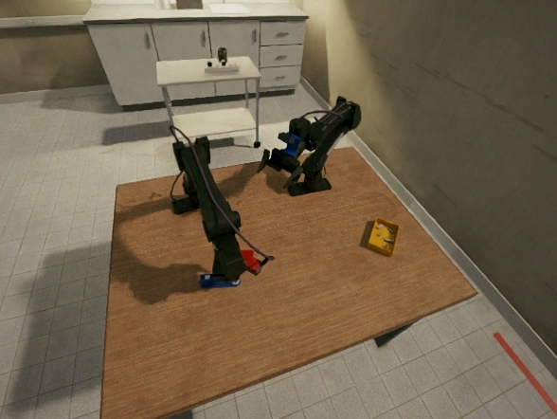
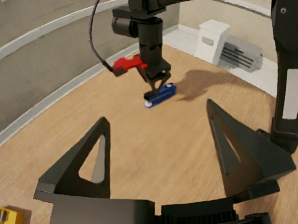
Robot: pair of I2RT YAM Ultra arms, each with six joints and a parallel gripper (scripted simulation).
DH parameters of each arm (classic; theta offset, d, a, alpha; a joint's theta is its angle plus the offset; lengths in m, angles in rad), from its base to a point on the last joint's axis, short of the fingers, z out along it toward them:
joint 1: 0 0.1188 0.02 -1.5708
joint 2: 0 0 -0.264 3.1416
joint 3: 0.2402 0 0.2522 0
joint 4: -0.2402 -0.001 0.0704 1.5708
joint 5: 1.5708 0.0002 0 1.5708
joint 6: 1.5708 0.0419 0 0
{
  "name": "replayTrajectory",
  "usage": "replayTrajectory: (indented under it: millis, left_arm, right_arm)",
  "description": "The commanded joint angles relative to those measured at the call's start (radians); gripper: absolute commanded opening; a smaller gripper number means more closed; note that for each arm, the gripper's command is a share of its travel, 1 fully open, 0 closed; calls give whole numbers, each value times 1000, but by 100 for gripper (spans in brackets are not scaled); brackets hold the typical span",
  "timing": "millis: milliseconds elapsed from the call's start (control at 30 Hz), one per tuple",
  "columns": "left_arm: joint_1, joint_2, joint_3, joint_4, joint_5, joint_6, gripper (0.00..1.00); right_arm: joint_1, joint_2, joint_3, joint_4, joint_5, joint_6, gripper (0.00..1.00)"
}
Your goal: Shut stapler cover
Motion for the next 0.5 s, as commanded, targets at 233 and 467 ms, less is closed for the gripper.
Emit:
replayTrajectory:
  millis: [233,467]
  left_arm:
    - [367,105,209,-70,97,97,100]
    - [576,186,316,-91,168,137,100]
  right_arm:
    - [-63,-269,-274,209,-64,337,100]
    - [-76,-406,-426,316,-46,503,100]
